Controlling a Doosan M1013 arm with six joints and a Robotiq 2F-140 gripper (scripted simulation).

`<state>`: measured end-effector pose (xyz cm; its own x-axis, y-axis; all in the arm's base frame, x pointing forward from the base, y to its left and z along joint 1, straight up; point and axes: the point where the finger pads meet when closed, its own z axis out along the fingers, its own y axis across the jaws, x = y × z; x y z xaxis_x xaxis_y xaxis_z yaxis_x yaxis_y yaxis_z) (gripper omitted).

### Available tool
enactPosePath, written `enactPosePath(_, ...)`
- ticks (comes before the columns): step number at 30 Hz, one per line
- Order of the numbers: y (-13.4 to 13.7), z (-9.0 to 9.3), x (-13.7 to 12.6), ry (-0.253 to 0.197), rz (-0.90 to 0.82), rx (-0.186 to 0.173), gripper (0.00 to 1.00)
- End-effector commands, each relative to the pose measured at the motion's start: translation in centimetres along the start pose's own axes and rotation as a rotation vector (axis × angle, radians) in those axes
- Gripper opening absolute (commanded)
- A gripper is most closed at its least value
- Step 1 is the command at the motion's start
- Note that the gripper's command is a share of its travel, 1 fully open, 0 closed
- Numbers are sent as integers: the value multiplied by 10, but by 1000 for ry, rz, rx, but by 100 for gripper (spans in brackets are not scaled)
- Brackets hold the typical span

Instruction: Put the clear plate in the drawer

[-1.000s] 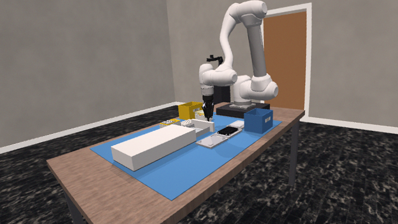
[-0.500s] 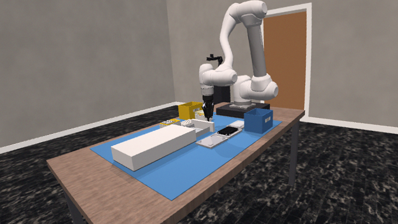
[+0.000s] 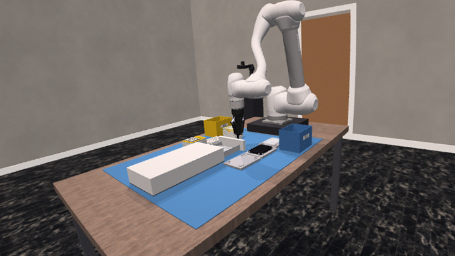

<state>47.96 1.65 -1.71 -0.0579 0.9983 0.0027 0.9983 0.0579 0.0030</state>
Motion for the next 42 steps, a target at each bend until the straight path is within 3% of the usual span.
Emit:
enactPosePath(1,3,0,0,0,0,0,0)
enactPosePath(42,49,0,0,0,0,0,0)
